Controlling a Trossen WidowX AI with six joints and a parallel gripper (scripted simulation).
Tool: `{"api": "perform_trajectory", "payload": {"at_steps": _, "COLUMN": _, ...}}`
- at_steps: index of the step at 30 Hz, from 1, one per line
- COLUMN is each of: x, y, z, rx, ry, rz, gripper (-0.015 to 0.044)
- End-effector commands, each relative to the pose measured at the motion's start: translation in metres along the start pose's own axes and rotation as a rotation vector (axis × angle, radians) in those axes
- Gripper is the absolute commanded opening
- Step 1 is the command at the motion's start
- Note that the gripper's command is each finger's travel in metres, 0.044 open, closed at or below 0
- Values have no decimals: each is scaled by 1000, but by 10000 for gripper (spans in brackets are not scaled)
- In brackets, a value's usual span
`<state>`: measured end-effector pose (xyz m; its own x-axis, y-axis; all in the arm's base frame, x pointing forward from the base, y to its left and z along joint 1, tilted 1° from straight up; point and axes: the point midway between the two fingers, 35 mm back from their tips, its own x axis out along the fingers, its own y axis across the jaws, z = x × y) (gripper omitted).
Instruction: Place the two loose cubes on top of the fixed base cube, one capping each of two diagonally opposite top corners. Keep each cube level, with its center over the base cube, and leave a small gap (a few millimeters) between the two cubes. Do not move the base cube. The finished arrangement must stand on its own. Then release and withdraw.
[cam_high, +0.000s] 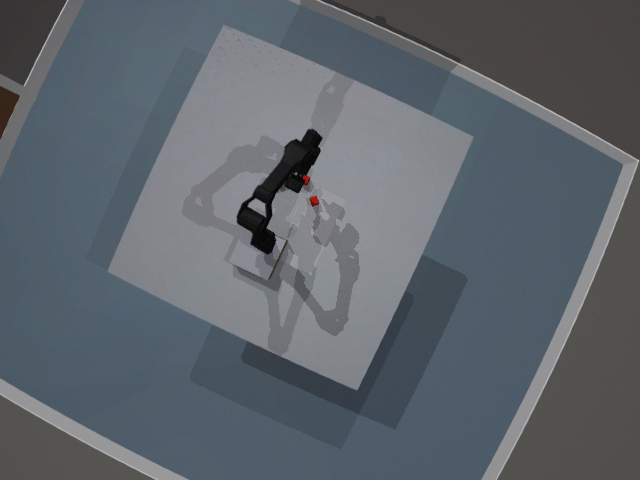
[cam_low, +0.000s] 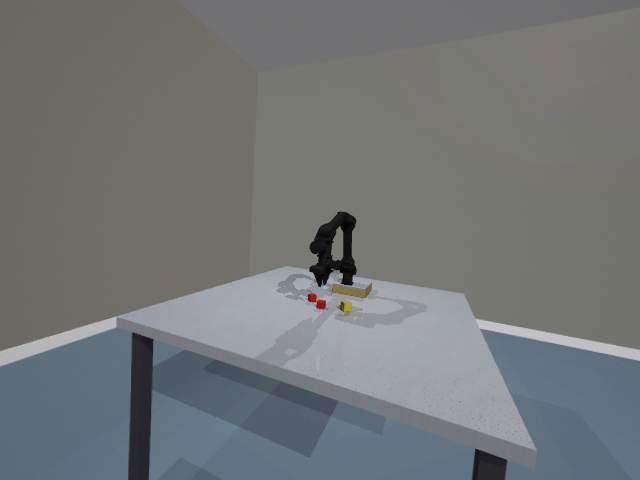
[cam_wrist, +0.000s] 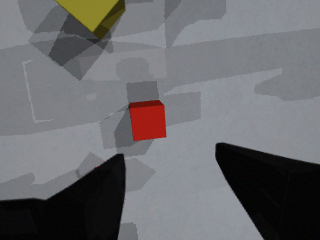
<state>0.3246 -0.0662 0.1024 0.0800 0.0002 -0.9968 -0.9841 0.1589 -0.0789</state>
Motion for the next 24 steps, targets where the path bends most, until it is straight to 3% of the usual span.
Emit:
{"api": "perform_trajectory", "payload": {"at_steps": 1, "x": 38, "y": 6, "z": -2, "rx": -6, "ry": 3, "rz": 31, "gripper": 265}}
{"api": "perform_trajectory", "payload": {"at_steps": 24, "x": 71, "y": 7, "z": -2, "rx": -6, "ry": 3, "rz": 31, "gripper": 265}}
